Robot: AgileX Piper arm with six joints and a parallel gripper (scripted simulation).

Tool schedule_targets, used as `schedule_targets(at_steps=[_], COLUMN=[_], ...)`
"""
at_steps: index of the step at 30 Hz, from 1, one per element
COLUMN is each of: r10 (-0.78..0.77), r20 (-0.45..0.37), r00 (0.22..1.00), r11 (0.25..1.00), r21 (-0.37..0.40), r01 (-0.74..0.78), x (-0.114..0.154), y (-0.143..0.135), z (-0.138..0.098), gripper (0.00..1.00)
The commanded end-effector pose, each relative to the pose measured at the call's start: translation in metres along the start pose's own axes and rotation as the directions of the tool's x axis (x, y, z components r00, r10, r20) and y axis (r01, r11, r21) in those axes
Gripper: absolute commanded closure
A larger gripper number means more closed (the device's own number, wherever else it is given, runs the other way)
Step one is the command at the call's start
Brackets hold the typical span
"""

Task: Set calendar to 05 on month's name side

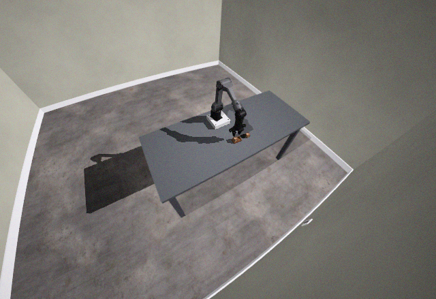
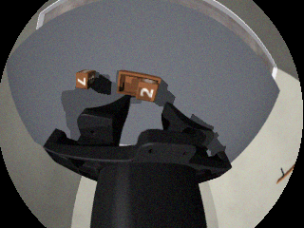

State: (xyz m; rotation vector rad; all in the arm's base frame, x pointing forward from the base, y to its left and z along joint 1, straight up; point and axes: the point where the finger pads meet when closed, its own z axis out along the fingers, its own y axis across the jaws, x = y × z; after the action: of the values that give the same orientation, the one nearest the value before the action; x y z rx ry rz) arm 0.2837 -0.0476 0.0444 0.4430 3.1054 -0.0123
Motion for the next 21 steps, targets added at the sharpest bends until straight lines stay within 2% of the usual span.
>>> schedule_targets(at_steps=[1, 6, 11, 12, 21], r10=[-0.002, -0.002, -0.002, -0.002, -0.002], r20=[0.003, 0.003, 0.0, 0.0, 0.0], r00=[1.0, 1.0, 1.0, 1.0, 1.0], r11=[1.0, 1.0, 1.0, 1.0, 1.0], r21=[-0.001, -0.001, -0.001, -0.001, -0.001], r01=[0.002, 0.002, 0.002, 0.002, 0.002], x=[-0.001, -0.001, 0.0, 0.0, 0.0], y=[0.001, 0.001, 0.001, 0.001, 0.001], z=[-0.01, -0.025, -0.027, -0.027, -0.027], gripper=[0.37, 0.37, 0.37, 0.0, 0.0])
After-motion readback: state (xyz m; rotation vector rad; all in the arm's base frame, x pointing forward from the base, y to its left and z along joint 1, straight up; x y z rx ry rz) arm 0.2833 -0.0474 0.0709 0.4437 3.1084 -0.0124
